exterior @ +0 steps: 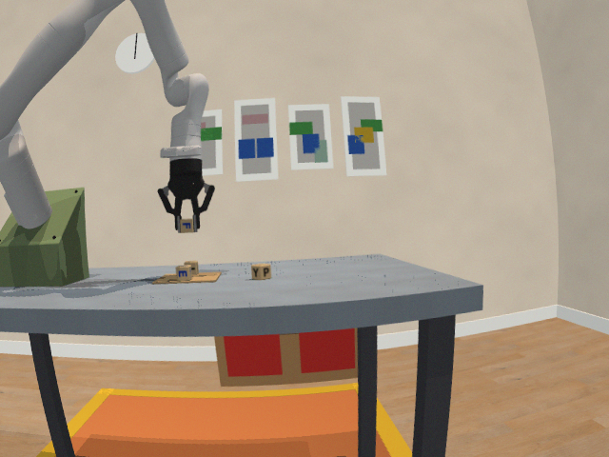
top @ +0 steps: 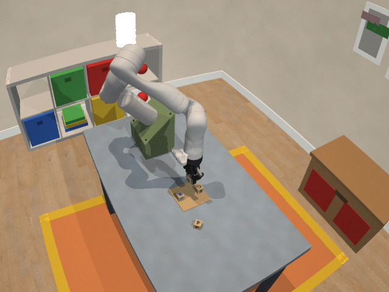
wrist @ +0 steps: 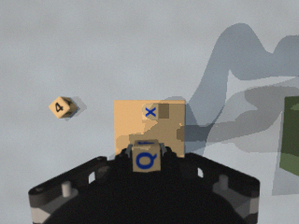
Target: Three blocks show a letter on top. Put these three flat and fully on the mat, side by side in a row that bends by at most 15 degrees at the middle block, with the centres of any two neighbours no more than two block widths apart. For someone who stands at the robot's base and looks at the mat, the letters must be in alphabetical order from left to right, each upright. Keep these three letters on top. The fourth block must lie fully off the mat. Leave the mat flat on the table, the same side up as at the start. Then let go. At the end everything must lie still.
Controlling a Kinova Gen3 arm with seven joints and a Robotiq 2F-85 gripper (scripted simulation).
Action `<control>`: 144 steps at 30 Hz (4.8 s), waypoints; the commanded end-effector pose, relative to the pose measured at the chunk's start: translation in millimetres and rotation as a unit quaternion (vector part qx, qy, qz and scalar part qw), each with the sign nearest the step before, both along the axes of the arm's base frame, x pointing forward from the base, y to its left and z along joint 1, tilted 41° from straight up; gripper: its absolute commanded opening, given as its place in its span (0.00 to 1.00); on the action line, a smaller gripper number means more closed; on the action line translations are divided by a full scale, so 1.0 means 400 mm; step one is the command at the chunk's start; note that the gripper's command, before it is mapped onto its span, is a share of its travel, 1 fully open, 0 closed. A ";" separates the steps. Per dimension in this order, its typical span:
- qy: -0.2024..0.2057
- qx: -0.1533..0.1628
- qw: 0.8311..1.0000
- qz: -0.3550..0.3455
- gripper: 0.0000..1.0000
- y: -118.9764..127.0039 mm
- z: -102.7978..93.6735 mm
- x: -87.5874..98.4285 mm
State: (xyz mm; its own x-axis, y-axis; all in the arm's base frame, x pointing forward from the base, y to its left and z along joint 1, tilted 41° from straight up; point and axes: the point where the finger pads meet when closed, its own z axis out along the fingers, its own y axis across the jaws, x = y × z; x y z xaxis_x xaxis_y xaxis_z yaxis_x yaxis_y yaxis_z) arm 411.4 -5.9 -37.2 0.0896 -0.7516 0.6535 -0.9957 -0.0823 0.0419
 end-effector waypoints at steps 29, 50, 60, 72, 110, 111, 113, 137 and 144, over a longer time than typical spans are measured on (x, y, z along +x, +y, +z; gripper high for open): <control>-0.014 0.001 1.000 -0.013 0.26 0.000 0.000 -0.011; -0.014 0.001 1.000 -0.013 0.26 -0.124 -0.145 -0.009; -0.014 0.001 1.000 -0.013 0.26 -0.151 -0.177 -0.008; -0.014 0.001 1.000 -0.013 0.26 -0.152 -0.178 -0.008; -0.014 0.001 1.000 -0.013 0.26 -0.151 -0.179 -0.008; -0.014 0.001 1.000 -0.013 0.26 -0.151 -0.179 -0.008; -0.014 0.001 1.000 -0.013 0.26 -0.150 -0.179 -0.008; -0.014 0.001 1.000 -0.013 0.26 -0.150 -0.179 -0.008; -0.014 0.001 1.000 -0.013 0.26 -0.152 -0.181 -0.008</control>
State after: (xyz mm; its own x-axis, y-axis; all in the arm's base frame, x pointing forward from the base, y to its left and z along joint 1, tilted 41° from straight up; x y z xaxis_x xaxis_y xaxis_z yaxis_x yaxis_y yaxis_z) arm 407.7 -67.0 -109.5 0.0513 -0.7542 0.6546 -0.9983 -0.0561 0.0137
